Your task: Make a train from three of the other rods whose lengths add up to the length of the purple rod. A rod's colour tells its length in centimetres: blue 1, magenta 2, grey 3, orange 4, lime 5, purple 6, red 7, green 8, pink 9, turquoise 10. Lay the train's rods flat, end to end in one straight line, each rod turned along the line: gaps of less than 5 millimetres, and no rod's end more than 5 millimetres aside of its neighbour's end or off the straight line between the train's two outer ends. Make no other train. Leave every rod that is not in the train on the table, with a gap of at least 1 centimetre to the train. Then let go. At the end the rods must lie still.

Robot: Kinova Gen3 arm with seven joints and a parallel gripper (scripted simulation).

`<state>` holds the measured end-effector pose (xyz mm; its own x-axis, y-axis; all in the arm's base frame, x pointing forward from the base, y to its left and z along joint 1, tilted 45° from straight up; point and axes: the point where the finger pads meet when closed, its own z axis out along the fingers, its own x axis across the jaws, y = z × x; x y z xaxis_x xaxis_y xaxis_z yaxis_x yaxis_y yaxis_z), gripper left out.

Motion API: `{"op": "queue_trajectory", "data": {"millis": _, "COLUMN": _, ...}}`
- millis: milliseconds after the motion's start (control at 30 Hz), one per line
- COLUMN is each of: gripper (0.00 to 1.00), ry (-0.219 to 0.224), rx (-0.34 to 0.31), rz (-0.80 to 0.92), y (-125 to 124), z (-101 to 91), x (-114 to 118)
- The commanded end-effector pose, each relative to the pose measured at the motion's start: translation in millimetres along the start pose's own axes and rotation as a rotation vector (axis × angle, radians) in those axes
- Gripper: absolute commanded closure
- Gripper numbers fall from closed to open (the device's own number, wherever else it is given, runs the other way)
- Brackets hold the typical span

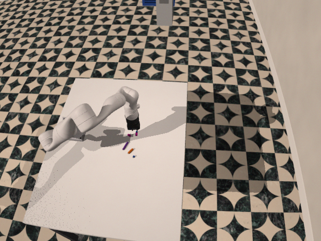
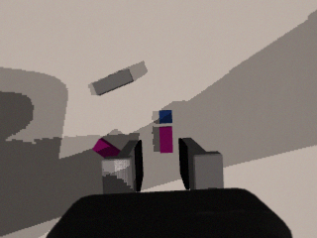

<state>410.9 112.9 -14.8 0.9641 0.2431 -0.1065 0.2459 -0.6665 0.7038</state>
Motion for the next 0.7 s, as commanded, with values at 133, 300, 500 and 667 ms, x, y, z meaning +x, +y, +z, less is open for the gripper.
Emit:
{"op": "queue_trajectory", "data": {"millis": 133, "gripper": 0.46, "ry": 0.012, "rx": 0.009, "rz": -0.009, "y": -2.6, "z": -30.0, "x": 2.9}}
{"op": "queue_trajectory", "data": {"millis": 300, "gripper": 0.00, "ry": 0.017, "rx": 0.012, "rz": -0.007, "y": -2.5, "z": -30.7, "x": 5.2}}
{"op": "queue_trajectory", "data": {"millis": 500, "gripper": 0.00, "ry": 0.015, "rx": 0.009, "rz": -0.007, "y": -2.0, "z": -29.5, "x": 4.5}}
{"op": "queue_trajectory", "data": {"millis": 667, "gripper": 0.00, "ry": 0.015, "rx": 0.009, "rz": -0.007, "y": -2.0, "z": -29.5, "x": 4.5}}
